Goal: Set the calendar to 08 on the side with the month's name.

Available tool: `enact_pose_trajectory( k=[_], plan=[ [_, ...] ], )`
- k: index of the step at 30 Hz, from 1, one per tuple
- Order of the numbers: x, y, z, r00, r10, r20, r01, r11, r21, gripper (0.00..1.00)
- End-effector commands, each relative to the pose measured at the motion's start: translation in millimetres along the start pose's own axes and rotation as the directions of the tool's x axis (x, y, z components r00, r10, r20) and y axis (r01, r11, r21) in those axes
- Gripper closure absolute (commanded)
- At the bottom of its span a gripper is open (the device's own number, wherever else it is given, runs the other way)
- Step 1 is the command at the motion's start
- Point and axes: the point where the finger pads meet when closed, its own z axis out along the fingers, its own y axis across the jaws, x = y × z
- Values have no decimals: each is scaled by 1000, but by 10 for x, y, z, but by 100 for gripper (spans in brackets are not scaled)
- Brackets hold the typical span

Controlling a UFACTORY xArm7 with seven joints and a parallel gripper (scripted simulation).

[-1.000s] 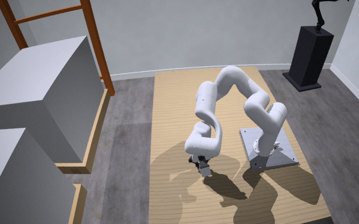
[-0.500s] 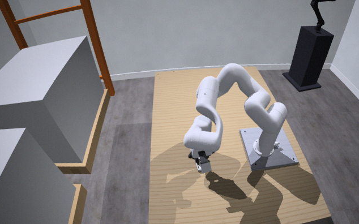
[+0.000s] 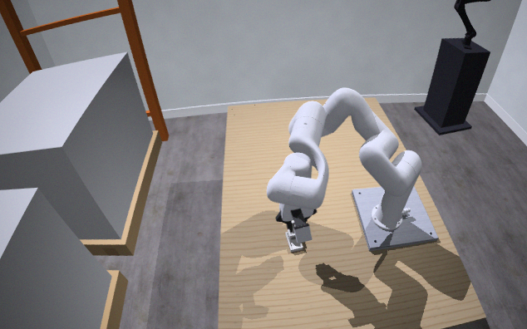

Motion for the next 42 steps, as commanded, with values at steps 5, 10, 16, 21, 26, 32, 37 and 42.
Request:
enact_pose_trajectory(
  k=[5, 10, 16, 21, 26, 32, 37, 42],
  plan=[
    [0, 7, -20, 1000, -2, 0, 2, 1000, -3, 71],
    [-7, 30, -26, 1000, -24, 0, 24, 1000, -5, 71],
    [-72, 202, -62, 981, -195, -2, 194, 981, -20, 71],
    [-140, 345, -85, 940, -340, 1, 340, 940, -31, 71],
    [-199, 447, -96, 895, -445, 5, 445, 895, -36, 71],
    [-313, 610, -101, 790, -613, 15, 613, 789, -39, 71],
    [-424, 734, -90, 675, -738, 22, 738, 674, -36, 71],
    [-511, 814, -71, 578, -816, 24, 816, 577, -30, 71]
  ],
)
